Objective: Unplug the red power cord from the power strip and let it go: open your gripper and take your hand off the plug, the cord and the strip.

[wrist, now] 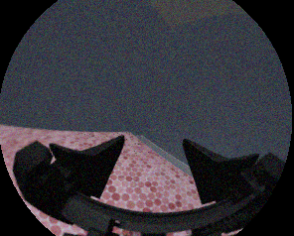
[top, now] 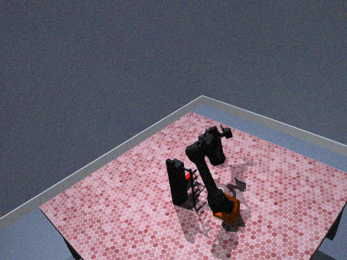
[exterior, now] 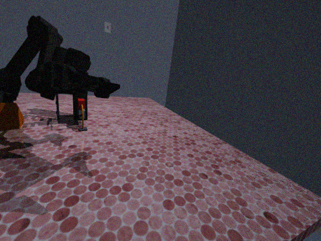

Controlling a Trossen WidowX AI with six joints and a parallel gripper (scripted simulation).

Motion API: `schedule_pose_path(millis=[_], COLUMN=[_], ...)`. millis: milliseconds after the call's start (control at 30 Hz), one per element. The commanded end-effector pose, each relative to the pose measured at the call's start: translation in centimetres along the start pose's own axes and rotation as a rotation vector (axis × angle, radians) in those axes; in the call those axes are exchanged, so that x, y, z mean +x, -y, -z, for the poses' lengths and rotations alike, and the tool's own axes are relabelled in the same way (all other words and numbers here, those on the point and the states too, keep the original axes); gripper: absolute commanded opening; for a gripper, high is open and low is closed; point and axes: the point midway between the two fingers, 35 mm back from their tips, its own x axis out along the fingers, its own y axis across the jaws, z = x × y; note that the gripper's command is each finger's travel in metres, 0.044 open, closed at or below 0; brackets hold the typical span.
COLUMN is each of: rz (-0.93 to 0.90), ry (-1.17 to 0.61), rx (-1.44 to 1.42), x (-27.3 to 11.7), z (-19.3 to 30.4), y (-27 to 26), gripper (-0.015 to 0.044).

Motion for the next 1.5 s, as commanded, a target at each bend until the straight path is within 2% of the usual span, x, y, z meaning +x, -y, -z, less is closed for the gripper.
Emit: schedule_pose_path(millis=[0,267,533,767,1067,1467], rz=[-0.001,-0.027,0.025,0.079,0.160,0.327], ry=[-0.010,-0.461,-0.940,-1.155,-1.346,-1.637], rx=[0.003,0.145,0.332,0.431,0.506,0.635], x=[0.1,0.8,-3.8,-7.3,-11.3,-18.2], z=[0.1,5.0,7.3,6.7,6.0,2.8], y=[-0.1,-3.0,-6.8,-9.0,-10.4,-13.2], gripper=[0.0374,0.0164,0.0160,0.0160,0.0160,0.0160])
